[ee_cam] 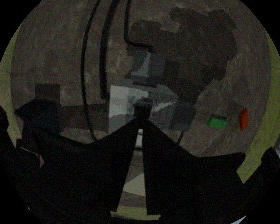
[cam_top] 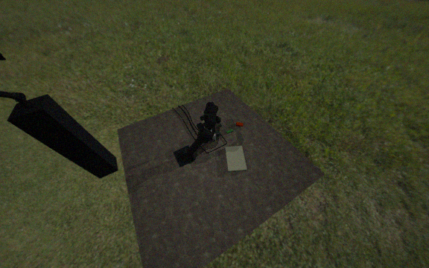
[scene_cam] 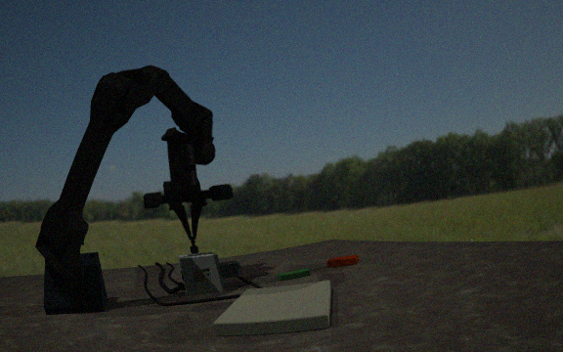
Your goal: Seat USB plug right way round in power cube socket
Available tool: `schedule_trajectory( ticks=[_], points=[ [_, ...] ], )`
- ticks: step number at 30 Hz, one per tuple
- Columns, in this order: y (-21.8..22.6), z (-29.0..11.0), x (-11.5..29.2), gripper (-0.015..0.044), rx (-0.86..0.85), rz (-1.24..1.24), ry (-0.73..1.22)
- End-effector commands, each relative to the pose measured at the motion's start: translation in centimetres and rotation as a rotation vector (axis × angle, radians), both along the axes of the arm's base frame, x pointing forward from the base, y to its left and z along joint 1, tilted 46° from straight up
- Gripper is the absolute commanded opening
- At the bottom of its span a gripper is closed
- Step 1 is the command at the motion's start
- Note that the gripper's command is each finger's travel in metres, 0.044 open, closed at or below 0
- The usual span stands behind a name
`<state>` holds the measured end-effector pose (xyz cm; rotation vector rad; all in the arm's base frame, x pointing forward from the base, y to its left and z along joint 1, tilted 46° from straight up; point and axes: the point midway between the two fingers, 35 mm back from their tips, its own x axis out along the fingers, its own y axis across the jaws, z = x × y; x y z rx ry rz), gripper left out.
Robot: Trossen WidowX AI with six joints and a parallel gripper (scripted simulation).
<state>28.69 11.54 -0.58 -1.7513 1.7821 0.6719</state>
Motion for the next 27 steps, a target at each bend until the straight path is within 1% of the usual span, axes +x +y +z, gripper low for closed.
schedule_trajectory(
  ticks=[1,27],
  points=[
    [-0.09,-0.04,0.0,0.0,-0.002,0.004,0.002],
    [-0.31,-0.26,0.0,0.0,-0.002,0.004,0.002]
  ],
)
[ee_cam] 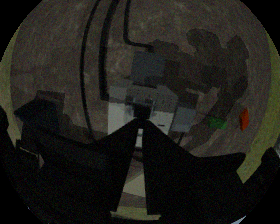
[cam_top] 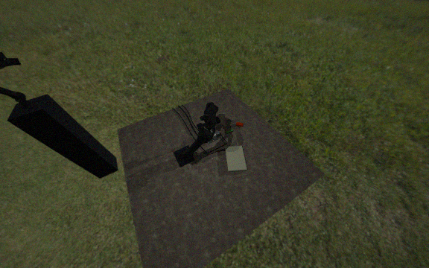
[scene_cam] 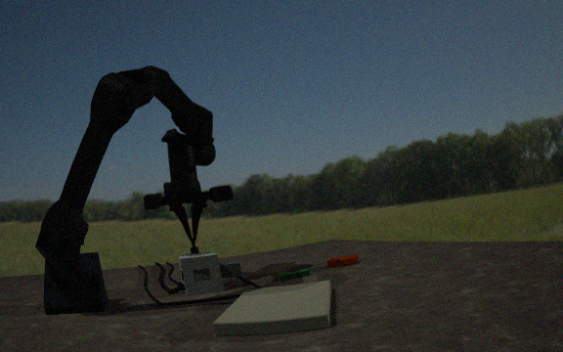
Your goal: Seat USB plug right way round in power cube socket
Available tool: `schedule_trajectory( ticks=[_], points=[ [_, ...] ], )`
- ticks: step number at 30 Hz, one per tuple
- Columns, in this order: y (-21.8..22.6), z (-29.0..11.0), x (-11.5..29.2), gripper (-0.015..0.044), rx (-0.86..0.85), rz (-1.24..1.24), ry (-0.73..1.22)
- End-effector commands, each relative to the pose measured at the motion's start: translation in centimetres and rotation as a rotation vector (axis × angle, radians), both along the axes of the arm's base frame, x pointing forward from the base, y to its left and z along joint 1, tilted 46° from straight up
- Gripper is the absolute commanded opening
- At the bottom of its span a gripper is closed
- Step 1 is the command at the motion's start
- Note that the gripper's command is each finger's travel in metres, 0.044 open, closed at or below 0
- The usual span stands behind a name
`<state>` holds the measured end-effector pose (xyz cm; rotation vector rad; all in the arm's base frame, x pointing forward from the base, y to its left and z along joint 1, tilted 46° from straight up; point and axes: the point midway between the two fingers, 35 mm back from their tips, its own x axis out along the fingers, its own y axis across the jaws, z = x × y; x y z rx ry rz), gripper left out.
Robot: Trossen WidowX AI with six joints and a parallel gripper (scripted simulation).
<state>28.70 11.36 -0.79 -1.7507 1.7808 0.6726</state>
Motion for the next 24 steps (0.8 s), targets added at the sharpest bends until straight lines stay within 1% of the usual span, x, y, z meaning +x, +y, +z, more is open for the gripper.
schedule_trajectory(
  ticks=[1,24],
  points=[
    [-0.14,-0.06,-0.02,0.0,-0.003,0.004,0.002],
    [-0.3,-0.22,-0.01,0.0,-0.003,0.004,0.002]
  ],
)
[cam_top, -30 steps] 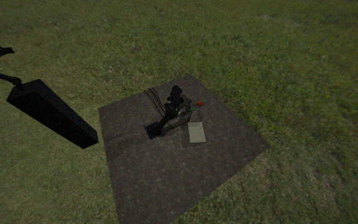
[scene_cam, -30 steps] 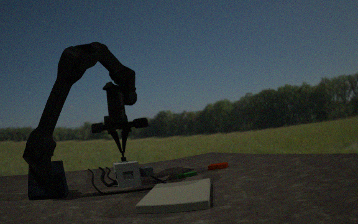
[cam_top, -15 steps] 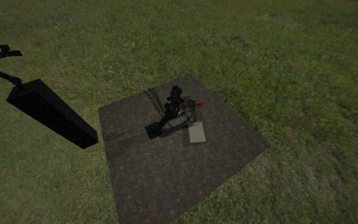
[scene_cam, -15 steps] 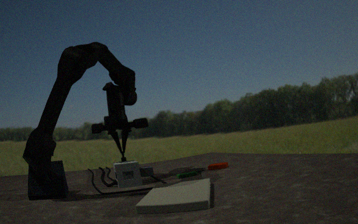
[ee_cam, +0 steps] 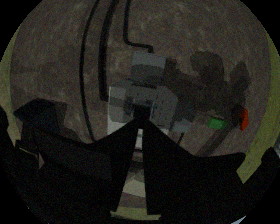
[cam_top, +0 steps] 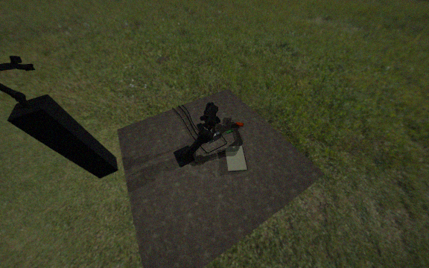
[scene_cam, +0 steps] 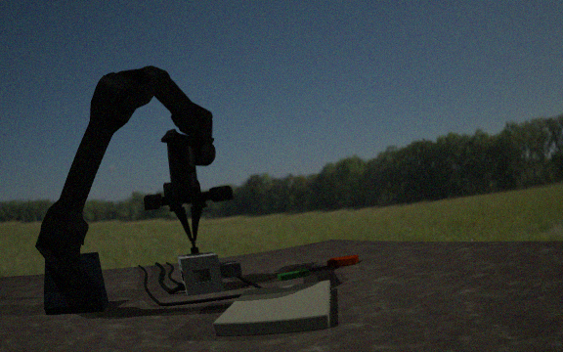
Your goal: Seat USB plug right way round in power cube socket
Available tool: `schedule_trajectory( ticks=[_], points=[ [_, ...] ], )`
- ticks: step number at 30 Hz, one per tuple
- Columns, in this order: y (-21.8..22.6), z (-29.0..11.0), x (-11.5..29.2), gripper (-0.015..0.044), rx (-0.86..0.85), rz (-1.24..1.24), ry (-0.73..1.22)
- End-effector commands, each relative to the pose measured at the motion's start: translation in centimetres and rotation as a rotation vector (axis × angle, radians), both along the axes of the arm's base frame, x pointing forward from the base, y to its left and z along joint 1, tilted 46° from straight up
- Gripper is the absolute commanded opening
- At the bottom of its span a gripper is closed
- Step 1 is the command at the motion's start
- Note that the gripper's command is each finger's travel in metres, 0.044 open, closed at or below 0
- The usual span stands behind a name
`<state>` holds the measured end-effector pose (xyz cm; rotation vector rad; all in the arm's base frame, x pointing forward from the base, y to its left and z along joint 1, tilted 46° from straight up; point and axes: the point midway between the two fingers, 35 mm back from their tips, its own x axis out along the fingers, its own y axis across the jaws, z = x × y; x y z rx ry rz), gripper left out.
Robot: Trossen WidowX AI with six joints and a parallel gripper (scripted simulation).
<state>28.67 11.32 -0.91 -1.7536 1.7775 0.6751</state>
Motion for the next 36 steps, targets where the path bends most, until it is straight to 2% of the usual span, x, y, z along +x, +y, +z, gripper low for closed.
schedule_trajectory(
  ticks=[1,26,30,36],
  points=[
    [-0.27,-0.1,0.02,0.0,-0.004,0.001,0.002],
    [-0.27,-0.1,0.02,0.0,-0.004,0.001,0.002],
    [0.01,-0.03,0.0,0.0095,0.001,0.001,0.0],
    [0.01,-0.03,0.0,0.0095,0.001,0.001,0.0]
  ],
)
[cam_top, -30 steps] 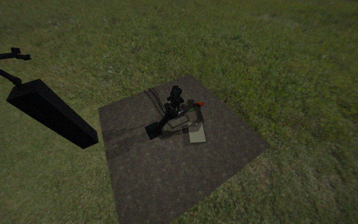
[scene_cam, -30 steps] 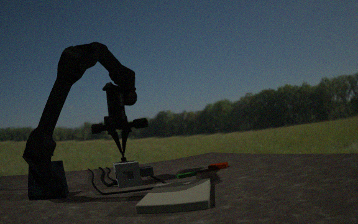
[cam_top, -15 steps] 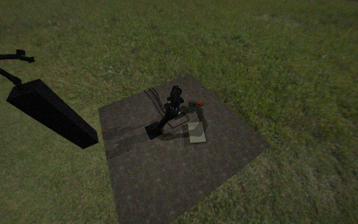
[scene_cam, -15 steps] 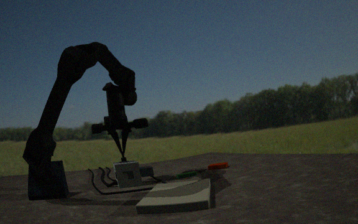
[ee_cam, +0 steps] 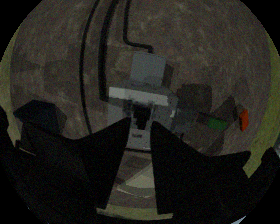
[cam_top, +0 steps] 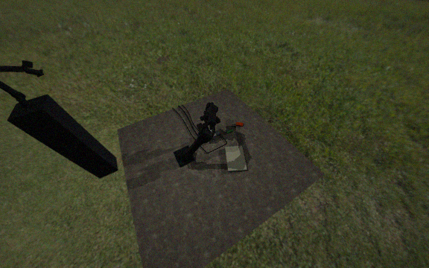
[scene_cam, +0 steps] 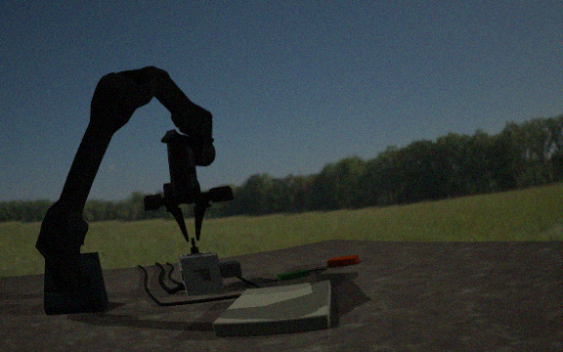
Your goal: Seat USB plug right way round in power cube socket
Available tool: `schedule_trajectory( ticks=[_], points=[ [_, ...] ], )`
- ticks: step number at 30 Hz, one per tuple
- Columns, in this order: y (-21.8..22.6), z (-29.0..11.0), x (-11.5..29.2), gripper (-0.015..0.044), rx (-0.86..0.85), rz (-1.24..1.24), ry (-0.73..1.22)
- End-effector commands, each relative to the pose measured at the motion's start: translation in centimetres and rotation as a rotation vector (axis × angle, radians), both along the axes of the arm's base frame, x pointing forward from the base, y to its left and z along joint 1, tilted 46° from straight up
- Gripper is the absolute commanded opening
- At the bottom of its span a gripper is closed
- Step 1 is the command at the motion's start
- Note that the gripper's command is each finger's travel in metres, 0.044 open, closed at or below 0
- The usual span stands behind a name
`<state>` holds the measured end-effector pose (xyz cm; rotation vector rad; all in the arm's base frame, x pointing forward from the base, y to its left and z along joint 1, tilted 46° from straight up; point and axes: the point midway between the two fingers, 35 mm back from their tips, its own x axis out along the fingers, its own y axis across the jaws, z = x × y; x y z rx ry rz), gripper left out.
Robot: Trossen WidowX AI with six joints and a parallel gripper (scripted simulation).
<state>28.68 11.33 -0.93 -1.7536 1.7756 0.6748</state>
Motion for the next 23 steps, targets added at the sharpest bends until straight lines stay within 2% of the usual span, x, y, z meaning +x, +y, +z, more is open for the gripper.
schedule_trajectory(
  ticks=[1,23],
  points=[
    [0.0,-0.01,-0.01,0.0095,0.0,0.0,0.001],
    [0.78,0.75,-0.01,0.0095,0.0,0.0,0.001]
  ],
)
